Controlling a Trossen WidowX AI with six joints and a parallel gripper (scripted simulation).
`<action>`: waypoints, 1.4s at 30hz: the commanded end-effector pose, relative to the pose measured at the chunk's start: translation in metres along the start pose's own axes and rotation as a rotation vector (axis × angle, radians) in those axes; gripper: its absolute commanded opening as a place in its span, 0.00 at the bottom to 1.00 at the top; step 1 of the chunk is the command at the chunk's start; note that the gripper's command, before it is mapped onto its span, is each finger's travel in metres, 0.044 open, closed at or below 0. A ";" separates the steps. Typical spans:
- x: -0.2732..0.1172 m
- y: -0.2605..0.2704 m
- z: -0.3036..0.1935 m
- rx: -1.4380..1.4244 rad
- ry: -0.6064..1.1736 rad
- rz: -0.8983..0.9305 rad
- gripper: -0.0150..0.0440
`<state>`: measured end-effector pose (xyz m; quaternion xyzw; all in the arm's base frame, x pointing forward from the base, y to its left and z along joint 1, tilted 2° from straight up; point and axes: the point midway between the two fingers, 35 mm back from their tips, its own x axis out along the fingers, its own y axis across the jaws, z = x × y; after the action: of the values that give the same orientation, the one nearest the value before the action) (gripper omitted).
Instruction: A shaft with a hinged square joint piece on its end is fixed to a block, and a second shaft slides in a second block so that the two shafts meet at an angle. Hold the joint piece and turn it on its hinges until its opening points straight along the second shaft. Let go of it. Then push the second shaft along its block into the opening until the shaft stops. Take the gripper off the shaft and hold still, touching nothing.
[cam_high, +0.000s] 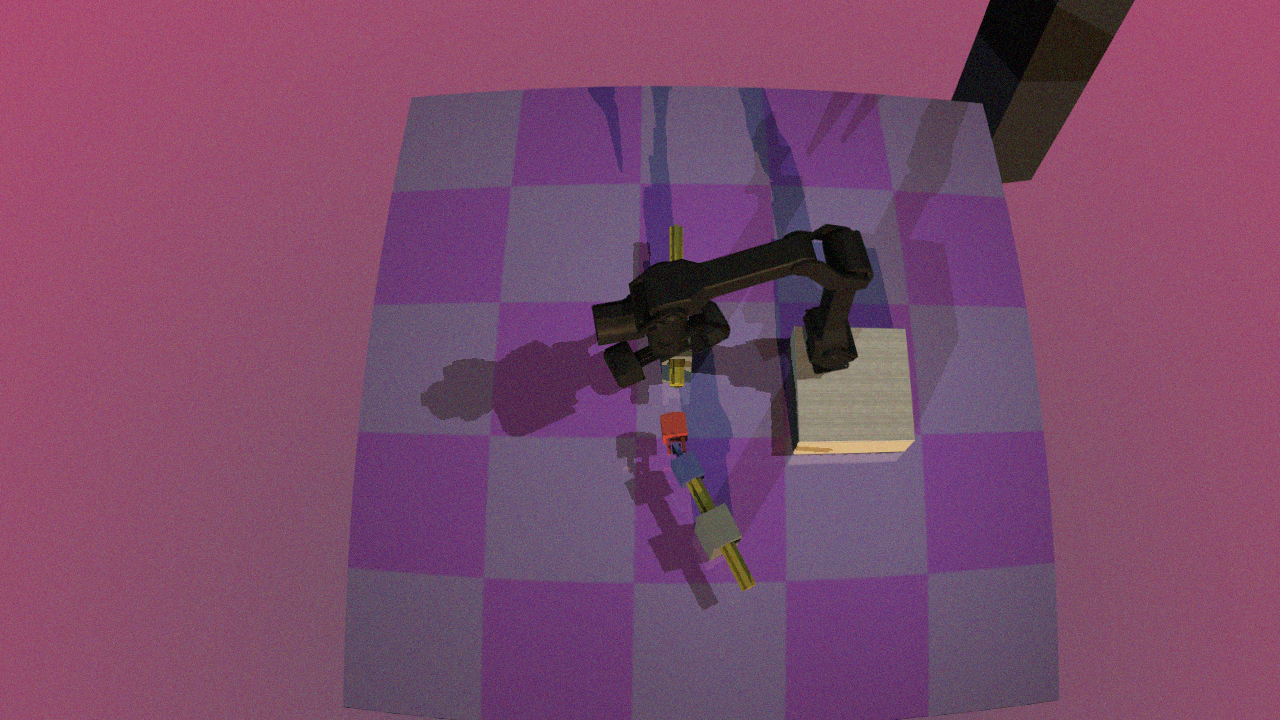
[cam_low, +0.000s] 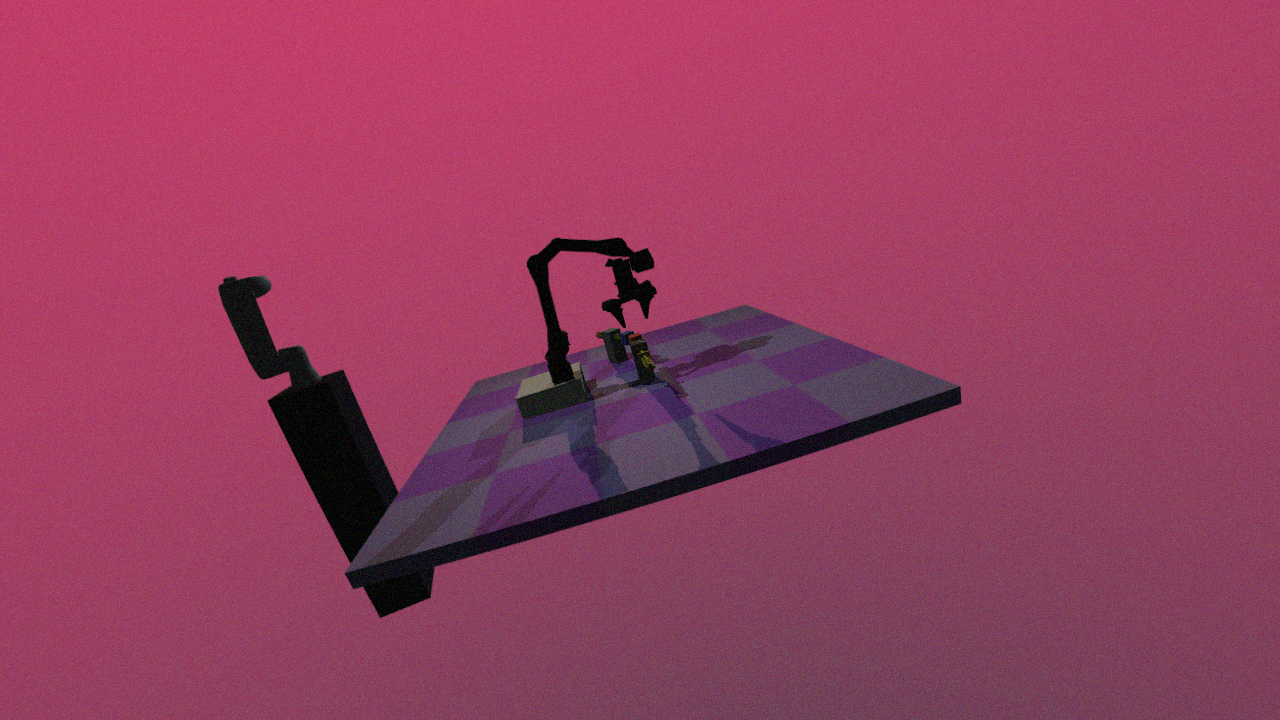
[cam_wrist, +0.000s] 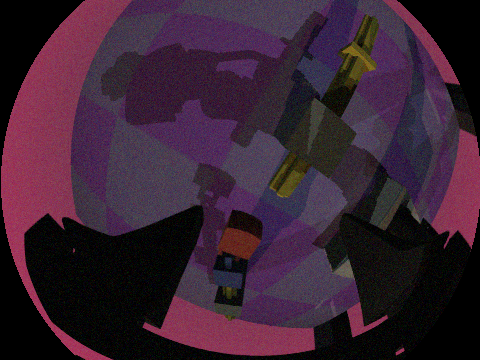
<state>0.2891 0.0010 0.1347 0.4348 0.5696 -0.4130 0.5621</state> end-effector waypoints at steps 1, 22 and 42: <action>0.003 -0.001 0.000 0.135 0.008 0.000 1.00; 0.033 0.002 0.002 0.360 0.015 0.000 1.00; 0.087 0.005 -0.011 0.358 0.016 -0.001 1.00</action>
<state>0.2905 0.0050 0.0502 0.5307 0.4902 -0.5056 0.4717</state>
